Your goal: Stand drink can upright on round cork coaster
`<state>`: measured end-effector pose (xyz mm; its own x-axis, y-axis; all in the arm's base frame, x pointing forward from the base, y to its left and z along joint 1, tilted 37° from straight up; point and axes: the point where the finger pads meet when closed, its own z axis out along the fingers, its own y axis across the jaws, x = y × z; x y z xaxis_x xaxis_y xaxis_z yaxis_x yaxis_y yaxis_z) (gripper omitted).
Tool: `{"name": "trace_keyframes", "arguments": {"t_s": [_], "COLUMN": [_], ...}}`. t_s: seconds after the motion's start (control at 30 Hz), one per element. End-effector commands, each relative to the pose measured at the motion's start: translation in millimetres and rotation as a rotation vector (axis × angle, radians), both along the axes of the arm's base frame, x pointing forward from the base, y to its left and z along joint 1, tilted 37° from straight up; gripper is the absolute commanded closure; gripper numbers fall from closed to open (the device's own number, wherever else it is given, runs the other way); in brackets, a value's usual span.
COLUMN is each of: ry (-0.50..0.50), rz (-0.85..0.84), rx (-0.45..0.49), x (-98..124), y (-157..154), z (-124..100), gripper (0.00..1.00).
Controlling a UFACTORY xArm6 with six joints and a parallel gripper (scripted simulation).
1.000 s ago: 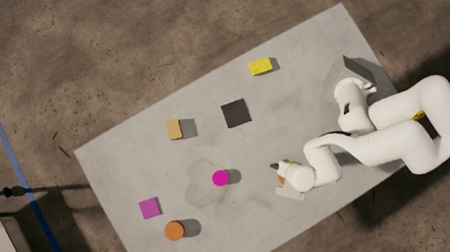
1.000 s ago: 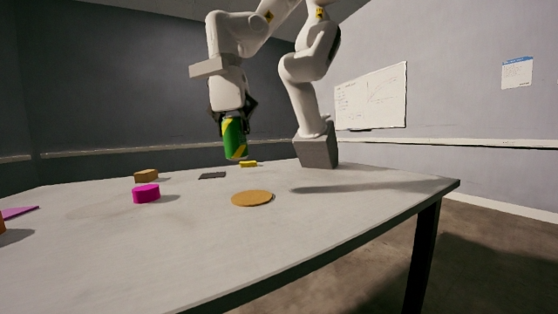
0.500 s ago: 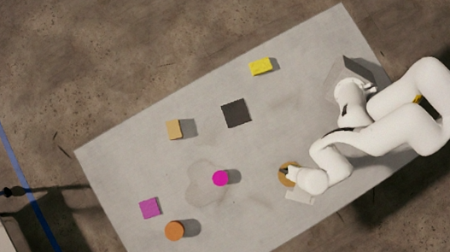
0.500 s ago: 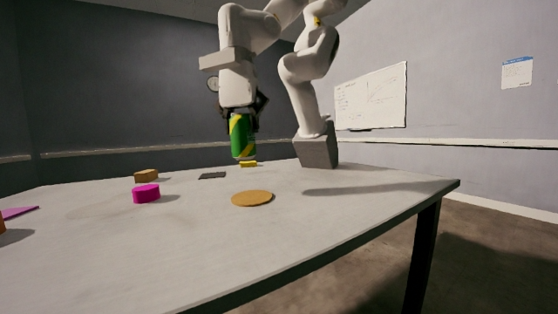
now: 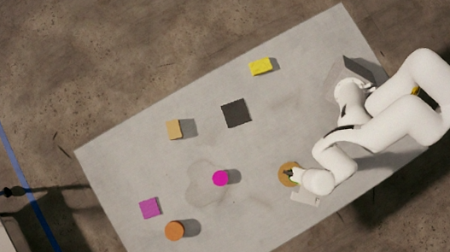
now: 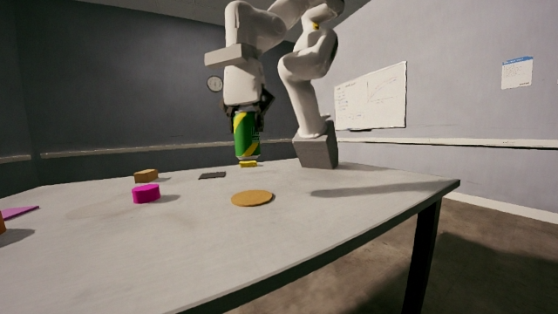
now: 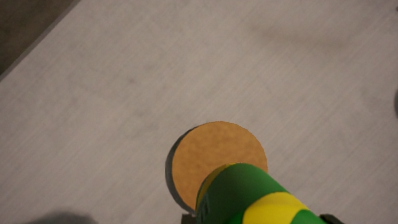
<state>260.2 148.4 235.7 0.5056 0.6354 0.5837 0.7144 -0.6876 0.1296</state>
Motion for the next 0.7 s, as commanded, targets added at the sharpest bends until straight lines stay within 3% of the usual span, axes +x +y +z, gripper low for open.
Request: {"name": "trace_keyframes", "arguments": {"t_s": [0.0,0.43,0.67], "ry": [-0.007,-0.008,-0.007], "rz": [-0.002,-0.002,-0.003], "rx": [0.004,0.006,0.006], "x": [-1,-1,12], "y": [2,3,13], "z": [2,1,-19], "gripper": [1.00,1.00,1.00]}}
